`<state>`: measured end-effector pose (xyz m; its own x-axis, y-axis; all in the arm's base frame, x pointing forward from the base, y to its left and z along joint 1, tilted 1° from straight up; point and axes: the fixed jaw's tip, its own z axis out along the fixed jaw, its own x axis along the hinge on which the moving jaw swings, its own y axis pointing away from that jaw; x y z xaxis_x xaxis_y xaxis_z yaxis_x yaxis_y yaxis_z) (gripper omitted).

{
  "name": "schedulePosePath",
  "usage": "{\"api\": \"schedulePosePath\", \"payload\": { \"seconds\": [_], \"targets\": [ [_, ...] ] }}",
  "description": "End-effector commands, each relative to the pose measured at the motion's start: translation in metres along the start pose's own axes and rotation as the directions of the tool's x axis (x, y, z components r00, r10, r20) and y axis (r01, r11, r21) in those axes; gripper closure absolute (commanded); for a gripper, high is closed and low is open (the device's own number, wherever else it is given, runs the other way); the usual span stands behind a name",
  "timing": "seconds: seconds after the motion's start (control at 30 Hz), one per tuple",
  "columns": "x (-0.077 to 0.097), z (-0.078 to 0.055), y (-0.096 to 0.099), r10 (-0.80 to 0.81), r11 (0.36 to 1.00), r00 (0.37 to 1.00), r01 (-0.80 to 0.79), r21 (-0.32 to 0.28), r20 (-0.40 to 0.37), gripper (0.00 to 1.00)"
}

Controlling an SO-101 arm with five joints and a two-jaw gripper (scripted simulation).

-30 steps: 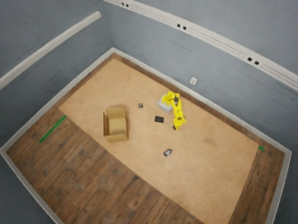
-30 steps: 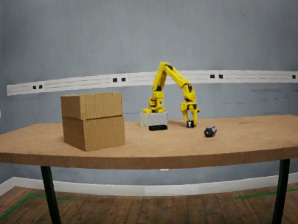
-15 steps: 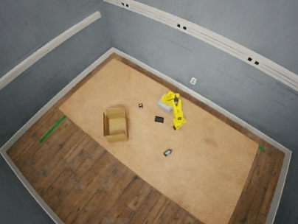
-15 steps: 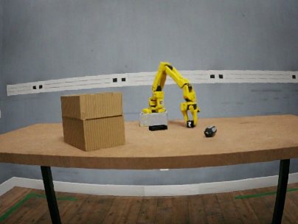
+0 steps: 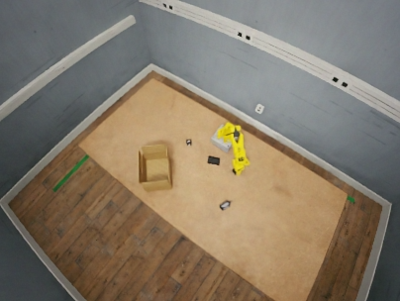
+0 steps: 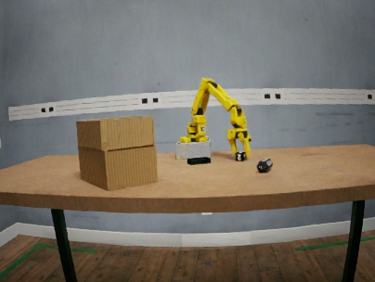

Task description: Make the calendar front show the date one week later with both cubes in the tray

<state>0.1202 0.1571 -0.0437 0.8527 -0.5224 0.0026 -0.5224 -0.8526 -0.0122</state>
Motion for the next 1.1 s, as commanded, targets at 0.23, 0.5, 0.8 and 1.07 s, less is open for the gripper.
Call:
{"api": "schedulePosePath", "payload": {
  "seconds": [0.23, 0.5, 0.8, 1.07],
  "targets": [
    [-0.003, 0.004, 0.005, -0.013, 1.0, 1.0, 0.013, -0.024, 0.004, 0.65],
    [-0.003, 0.004, 0.005, -0.013, 1.0, 1.0, 0.013, -0.024, 0.004, 0.64],
    [-0.002, -0.005, 0.003, -0.013, 1.0, 1.0, 0.013, -0.024, 0.004, 0.64],
    [-0.002, -0.025, 0.002, -0.013, 1.0, 1.0, 0.013, -0.024, 0.004, 0.64]
  ]
}}
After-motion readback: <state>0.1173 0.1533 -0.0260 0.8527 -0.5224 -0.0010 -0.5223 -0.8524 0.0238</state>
